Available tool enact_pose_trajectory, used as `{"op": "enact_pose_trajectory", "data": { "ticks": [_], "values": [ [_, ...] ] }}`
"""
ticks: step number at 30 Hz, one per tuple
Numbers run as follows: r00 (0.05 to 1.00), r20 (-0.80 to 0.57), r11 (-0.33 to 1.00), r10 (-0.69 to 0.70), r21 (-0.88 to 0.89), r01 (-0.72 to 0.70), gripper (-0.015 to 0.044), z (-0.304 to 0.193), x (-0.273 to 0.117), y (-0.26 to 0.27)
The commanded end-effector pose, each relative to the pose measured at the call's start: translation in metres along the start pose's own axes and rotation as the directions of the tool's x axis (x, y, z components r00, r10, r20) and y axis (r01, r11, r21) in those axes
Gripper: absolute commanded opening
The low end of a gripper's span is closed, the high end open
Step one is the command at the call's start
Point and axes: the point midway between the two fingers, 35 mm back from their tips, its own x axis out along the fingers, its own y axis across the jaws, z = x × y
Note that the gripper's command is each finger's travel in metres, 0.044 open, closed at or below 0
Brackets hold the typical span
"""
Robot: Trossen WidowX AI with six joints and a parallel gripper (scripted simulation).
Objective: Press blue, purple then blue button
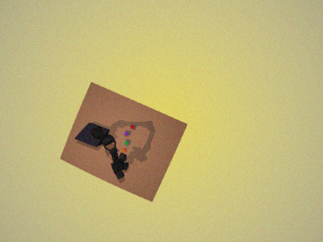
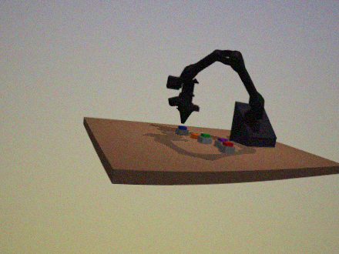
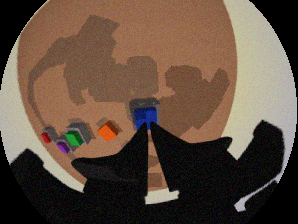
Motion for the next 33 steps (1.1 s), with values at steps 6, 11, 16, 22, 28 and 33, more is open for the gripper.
{"op": "enact_pose_trajectory", "data": {
  "ticks": [6, 11, 16, 22, 28, 33],
  "values": [
    [1.0, -0.005, 1.0, 0.008, 0.005, -0.008, 0.002, -0.002, 0.017, 0.002],
    [1.0, -0.005, 1.0, 0.008, 0.005, -0.008, 0.002, -0.002, 0.022, 0.002],
    [1.0, -0.005, 1.0, 0.008, 0.005, -0.008, 0.002, -0.002, 0.022, 0.002],
    [1.0, -0.005, 1.0, 0.008, 0.005, -0.008, 0.002, -0.002, 0.022, 0.002],
    [1.0, -0.005, 1.0, 0.008, 0.005, -0.008, 0.002, -0.002, 0.022, 0.002],
    [1.0, -0.004, 1.0, 0.005, 0.004, -0.005, 0.002, -0.001, -0.002, 0.001]
  ]
}}
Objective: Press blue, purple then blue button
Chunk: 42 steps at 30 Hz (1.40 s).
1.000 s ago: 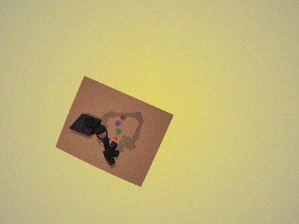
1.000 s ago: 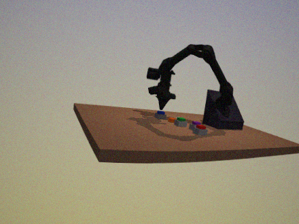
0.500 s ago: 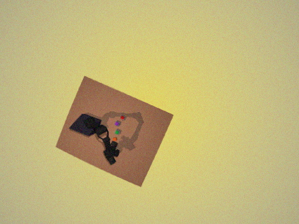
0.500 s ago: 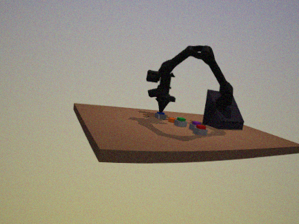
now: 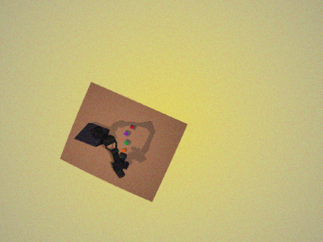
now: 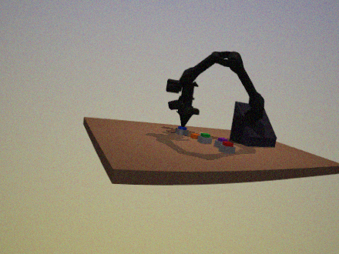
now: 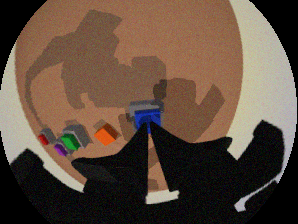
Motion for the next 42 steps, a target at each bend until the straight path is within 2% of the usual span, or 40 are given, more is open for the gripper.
{"op": "enact_pose_trajectory", "data": {
  "ticks": [1, 5, 9, 16, 25, 34, 40, 42],
  "values": [
    [1.0, 0.004, 1.0, -0.004, 0.0, 0.004, 0.002, 0.0, -0.025, -0.001],
    [1.0, 0.003, 1.0, -0.004, 0.0, 0.004, 0.002, 0.0, -0.031, -0.001],
    [1.0, 0.003, 1.0, -0.007, 0.001, 0.007, 0.002, 0.0, -0.086, -0.001],
    [1.0, 0.003, 1.0, -0.007, 0.001, 0.007, 0.002, 0.0, -0.09, 0.002],
    [1.0, 0.005, 1.0, -0.021, 0.009, 0.021, 0.002, -0.005, -0.102, 0.127],
    [1.0, 0.0, 1.0, 0.001, 0.007, -0.001, 0.002, -0.061, -0.091, 0.239],
    [1.0, -0.003, 1.0, 0.007, 0.006, -0.007, 0.002, -0.073, -0.085, 0.253],
    [1.0, -0.002, 1.0, 0.004, 0.006, -0.004, 0.002, -0.072, -0.065, 0.253]
  ]
}}
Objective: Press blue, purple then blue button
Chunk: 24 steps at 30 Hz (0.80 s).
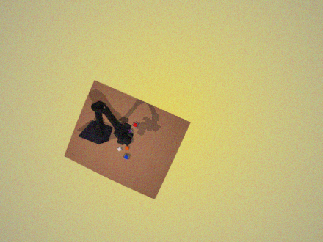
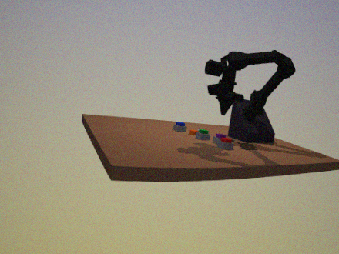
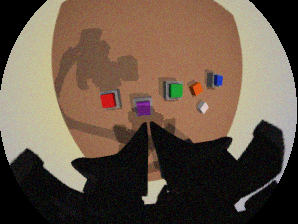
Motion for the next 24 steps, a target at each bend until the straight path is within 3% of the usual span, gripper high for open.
{"op": "enact_pose_trajectory", "data": {
  "ticks": [1, 4, 24],
  "values": [
    [1.0, -0.016, 1.0, 0.007, 0.005, -0.007, 0.002, -0.004, 0.034, 0.002],
    [1.0, -0.017, 1.0, 0.012, 0.005, -0.012, 0.002, -0.007, 0.057, 0.004],
    [1.0, -0.017, 1.0, 0.012, 0.005, -0.012, 0.002, -0.007, 0.083, 0.004]
  ]
}}
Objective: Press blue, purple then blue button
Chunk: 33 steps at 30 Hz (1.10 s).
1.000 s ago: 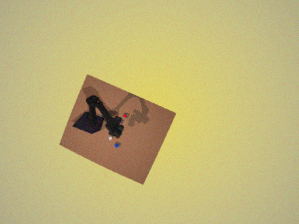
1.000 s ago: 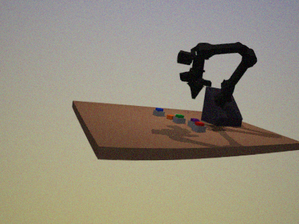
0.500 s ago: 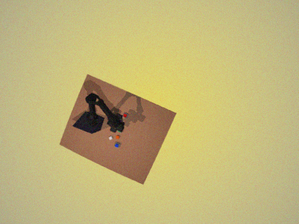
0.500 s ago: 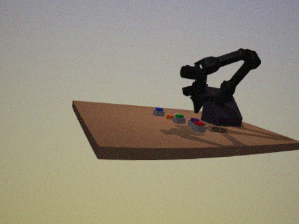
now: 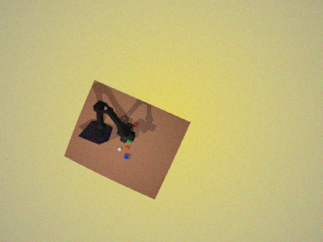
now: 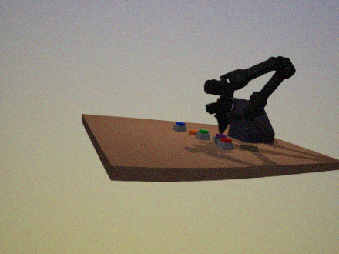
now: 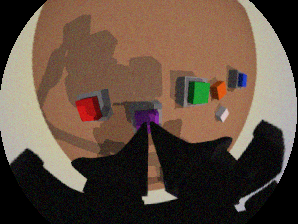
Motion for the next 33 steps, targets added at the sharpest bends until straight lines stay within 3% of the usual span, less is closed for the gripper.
{"op": "enact_pose_trajectory", "data": {
  "ticks": [1, 24, 33],
  "values": [
    [1.0, -0.007, 1.0, 0.005, 0.005, -0.005, 0.002, -0.002, 0.007, 0.0],
    [1.0, -0.007, 1.0, 0.006, 0.005, -0.006, 0.002, -0.002, 0.012, 0.001],
    [1.0, -0.006, 1.0, 0.001, 0.004, -0.001, 0.002, -0.001, -0.031, -0.001]
  ]
}}
